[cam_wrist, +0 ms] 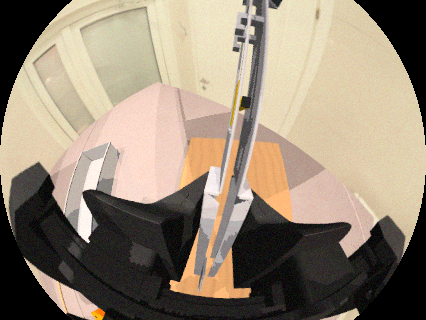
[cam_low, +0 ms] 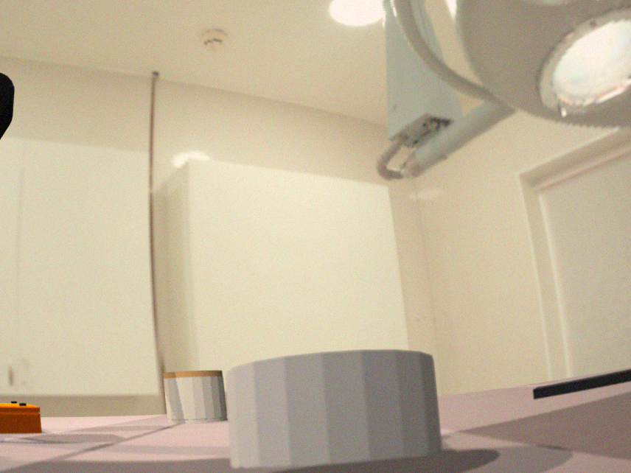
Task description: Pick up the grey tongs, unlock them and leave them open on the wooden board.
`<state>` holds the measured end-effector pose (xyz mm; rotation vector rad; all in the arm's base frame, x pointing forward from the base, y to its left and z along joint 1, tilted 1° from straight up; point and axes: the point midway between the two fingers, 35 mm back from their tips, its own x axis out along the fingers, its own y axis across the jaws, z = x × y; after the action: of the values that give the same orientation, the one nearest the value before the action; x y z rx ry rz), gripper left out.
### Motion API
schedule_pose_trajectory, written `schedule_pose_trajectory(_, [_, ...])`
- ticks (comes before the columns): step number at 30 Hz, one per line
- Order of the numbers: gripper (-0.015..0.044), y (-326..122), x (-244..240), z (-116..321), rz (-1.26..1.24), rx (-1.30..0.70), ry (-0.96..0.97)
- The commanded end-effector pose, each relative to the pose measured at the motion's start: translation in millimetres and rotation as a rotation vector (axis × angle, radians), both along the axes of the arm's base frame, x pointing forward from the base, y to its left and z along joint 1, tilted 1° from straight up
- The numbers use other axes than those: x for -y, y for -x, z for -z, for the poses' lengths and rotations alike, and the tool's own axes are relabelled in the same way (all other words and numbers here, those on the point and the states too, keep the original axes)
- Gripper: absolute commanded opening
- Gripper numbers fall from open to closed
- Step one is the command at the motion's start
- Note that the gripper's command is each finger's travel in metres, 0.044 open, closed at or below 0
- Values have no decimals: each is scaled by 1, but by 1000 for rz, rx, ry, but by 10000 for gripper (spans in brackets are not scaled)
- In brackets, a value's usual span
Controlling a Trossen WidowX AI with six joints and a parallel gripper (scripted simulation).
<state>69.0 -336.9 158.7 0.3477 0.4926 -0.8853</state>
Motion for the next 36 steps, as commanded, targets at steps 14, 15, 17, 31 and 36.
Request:
schedule_pose_trajectory(14, [-150, -9, 18, 27, 8, -199, -279])
schedule_pose_trajectory(15, [-150, -10, 18, 29, 7, -213, -296])
schedule_pose_trajectory(17, [-150, -11, 18, 33, 5, -240, -329])
schedule_pose_trajectory(31, [-150, -16, 14, 55, -35, -455, -548])
schedule_pose_trajectory(36, [-150, -17, 11, 61, -57, -541, -620])
